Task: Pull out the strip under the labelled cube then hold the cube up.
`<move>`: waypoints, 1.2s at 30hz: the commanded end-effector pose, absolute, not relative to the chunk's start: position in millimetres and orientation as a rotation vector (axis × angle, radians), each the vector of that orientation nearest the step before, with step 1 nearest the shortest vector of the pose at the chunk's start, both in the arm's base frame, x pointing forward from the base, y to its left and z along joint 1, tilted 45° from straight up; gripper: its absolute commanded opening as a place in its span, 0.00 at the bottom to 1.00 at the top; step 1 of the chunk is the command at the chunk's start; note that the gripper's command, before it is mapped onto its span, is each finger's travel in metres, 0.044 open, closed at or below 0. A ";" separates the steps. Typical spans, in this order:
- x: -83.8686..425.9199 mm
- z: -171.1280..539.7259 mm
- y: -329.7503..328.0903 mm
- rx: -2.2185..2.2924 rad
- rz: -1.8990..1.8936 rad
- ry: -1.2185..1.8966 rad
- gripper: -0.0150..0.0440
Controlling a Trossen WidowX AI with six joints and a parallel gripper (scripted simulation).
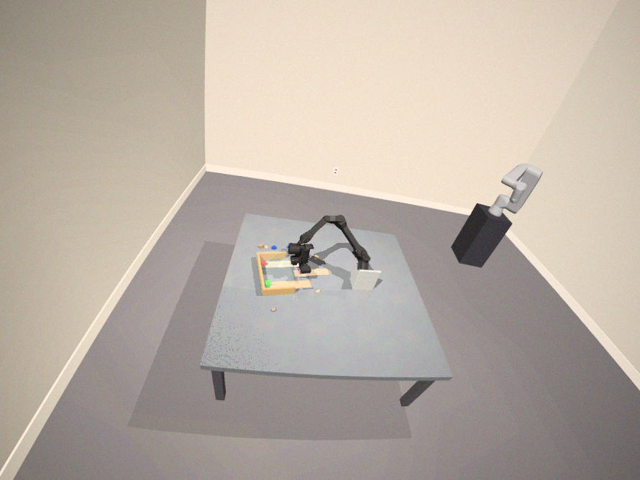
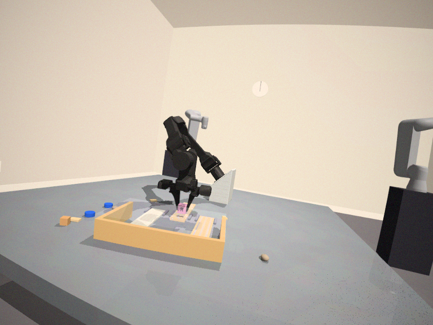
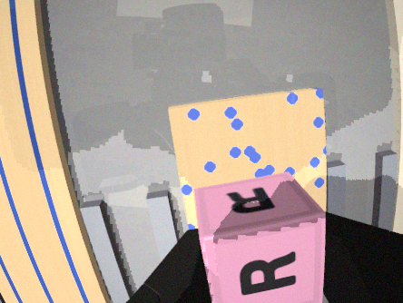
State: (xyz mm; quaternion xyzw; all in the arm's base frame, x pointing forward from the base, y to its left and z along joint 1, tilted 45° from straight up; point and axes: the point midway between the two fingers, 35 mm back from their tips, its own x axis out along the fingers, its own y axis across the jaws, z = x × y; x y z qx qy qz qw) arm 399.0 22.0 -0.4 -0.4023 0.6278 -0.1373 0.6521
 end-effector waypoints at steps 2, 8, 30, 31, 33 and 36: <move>378.9 7.9 30.6 -0.912 -0.307 1.419 0.25; 358.2 14.0 34.9 -0.915 -0.307 1.420 0.25; 301.0 17.9 36.9 -0.916 -0.305 1.423 0.25; 299.9 22.3 41.3 -0.915 -0.304 1.423 0.25; 297.7 30.3 48.7 -0.915 -0.305 1.423 0.25; 296.8 33.1 51.3 -0.915 -0.305 1.423 0.25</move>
